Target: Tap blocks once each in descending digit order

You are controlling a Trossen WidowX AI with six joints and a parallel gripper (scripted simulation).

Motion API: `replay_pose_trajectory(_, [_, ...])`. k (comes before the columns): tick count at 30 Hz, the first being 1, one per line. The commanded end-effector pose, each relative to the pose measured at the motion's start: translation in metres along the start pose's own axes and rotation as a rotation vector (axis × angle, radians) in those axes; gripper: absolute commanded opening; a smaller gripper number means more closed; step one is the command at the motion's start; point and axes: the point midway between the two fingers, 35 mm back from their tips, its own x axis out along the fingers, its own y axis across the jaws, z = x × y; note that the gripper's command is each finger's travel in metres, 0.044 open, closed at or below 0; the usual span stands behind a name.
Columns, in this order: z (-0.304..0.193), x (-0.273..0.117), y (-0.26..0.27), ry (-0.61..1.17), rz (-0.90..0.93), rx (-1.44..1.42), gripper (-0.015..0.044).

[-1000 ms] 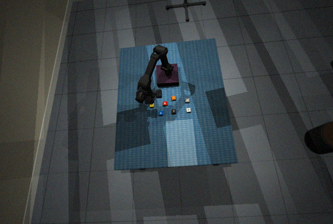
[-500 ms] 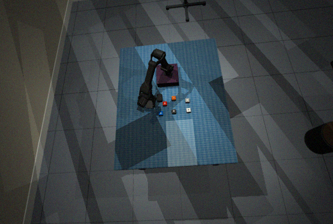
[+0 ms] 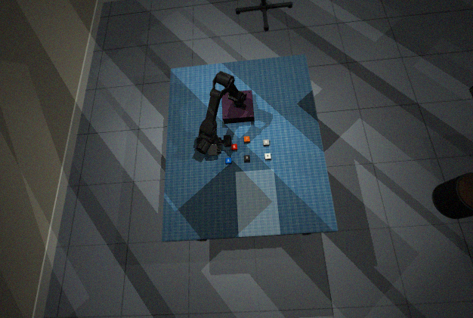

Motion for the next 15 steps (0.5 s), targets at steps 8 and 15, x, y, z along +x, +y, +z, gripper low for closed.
replay_pose_trajectory(8, [-0.001, 0.003, 0.0, 0.002, 0.001, -0.001, 0.002])
replay_pose_trajectory(15, [-0.001, -0.021, 0.0, 0.004, -0.001, -0.001, 0.002])
